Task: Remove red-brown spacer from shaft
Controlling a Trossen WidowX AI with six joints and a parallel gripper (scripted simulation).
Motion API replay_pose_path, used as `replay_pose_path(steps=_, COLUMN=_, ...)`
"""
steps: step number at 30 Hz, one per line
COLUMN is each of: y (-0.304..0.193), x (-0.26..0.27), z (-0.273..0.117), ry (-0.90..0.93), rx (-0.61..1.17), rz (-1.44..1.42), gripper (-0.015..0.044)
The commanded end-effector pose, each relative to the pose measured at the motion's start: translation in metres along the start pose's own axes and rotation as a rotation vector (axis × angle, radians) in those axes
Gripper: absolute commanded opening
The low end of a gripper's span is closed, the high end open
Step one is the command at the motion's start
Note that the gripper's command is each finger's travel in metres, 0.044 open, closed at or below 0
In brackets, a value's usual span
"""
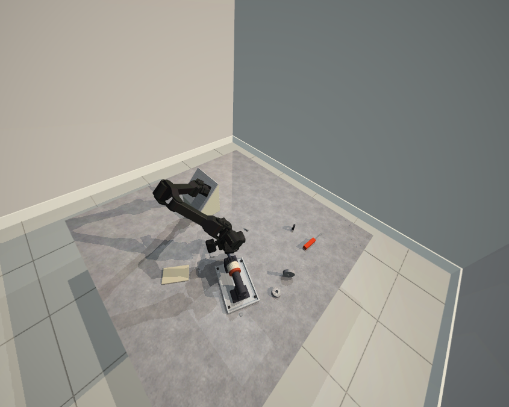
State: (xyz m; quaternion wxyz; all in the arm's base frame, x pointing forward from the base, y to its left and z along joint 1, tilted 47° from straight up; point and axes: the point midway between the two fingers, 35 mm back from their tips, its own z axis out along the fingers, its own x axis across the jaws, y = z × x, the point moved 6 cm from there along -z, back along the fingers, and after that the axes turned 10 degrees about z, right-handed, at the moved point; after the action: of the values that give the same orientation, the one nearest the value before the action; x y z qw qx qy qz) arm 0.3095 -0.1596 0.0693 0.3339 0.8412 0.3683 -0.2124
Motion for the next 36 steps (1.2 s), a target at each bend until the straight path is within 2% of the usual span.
replay_pose_path(steps=1, y=-0.0014, x=-0.0005, z=0.0, ry=-0.002, rx=0.002, rz=0.002, gripper=0.0)
replay_pose_path(steps=36, y=-0.0052, x=-0.0012, z=0.0001, ry=-0.002, rx=0.002, rz=0.002, gripper=0.0)
